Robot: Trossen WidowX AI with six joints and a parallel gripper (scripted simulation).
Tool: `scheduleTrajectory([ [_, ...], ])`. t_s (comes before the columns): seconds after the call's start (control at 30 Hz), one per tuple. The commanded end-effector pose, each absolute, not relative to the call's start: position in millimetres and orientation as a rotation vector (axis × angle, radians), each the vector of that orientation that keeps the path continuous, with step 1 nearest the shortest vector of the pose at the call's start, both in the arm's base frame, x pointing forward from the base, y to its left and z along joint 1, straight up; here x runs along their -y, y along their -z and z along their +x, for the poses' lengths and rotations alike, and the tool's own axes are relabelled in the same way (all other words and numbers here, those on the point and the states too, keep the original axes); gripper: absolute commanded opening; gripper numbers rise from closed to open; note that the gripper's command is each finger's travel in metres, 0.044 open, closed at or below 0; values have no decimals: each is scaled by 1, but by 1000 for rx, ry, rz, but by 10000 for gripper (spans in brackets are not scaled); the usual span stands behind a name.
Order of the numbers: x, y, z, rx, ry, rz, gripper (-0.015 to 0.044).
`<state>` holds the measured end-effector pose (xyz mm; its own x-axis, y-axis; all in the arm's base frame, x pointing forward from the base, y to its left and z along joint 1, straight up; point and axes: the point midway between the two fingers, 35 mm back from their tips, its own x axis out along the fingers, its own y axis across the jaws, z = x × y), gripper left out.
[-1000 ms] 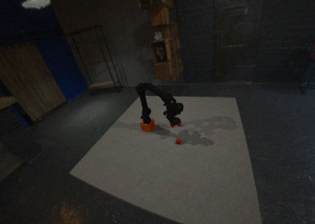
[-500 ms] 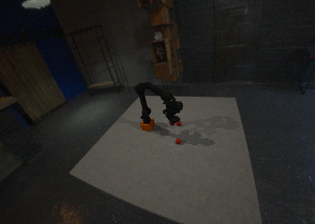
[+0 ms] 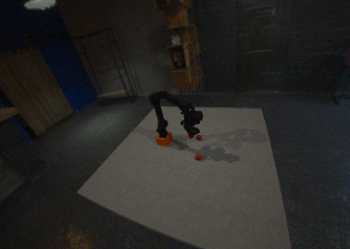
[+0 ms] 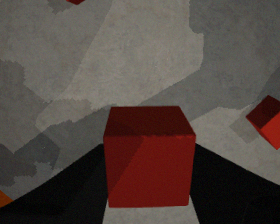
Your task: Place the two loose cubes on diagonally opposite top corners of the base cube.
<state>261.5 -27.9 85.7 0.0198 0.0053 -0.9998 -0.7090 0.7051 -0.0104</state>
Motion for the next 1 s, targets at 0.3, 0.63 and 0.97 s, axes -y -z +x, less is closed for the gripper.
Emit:
scheduleTrajectory([
  [0.3,2,-78,281,-1471,-562,-571,105],
  [0.63,-24,-68,294,-1480,-523,-528,105],
  [0.97,-51,-58,305,-1488,-483,-484,105],
])
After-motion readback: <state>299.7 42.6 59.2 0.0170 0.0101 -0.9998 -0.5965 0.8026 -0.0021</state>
